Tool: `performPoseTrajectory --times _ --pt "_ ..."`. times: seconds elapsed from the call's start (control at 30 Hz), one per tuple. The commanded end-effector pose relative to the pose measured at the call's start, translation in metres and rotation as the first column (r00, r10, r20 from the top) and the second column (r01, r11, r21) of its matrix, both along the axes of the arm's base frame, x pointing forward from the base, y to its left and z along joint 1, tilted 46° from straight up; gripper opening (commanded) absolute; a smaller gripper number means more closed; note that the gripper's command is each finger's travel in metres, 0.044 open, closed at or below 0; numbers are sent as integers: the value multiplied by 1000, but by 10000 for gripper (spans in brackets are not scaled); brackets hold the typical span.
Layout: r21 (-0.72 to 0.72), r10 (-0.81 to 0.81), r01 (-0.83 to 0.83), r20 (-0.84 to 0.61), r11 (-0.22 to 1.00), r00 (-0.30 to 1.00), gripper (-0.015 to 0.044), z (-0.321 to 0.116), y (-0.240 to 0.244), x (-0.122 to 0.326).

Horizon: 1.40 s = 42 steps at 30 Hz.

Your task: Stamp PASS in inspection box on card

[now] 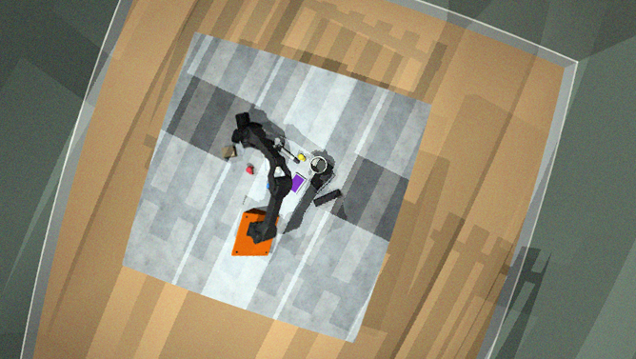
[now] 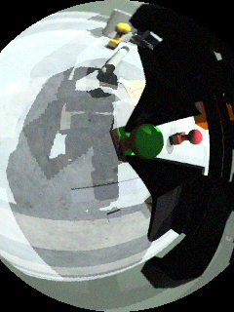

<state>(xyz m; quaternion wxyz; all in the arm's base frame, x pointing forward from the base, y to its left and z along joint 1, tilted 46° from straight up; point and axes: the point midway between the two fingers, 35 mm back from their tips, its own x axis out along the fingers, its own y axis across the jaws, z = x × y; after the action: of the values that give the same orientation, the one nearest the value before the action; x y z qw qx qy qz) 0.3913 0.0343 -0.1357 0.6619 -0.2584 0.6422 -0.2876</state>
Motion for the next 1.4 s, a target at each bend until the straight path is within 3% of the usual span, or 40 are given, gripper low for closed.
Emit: performPoseTrajectory --times 0.0,1.37 --pt "2 -1 1 5 1000 1000 0 2 3 1" --pt "5 0 0 4 1000 1000 0 15 18 1"
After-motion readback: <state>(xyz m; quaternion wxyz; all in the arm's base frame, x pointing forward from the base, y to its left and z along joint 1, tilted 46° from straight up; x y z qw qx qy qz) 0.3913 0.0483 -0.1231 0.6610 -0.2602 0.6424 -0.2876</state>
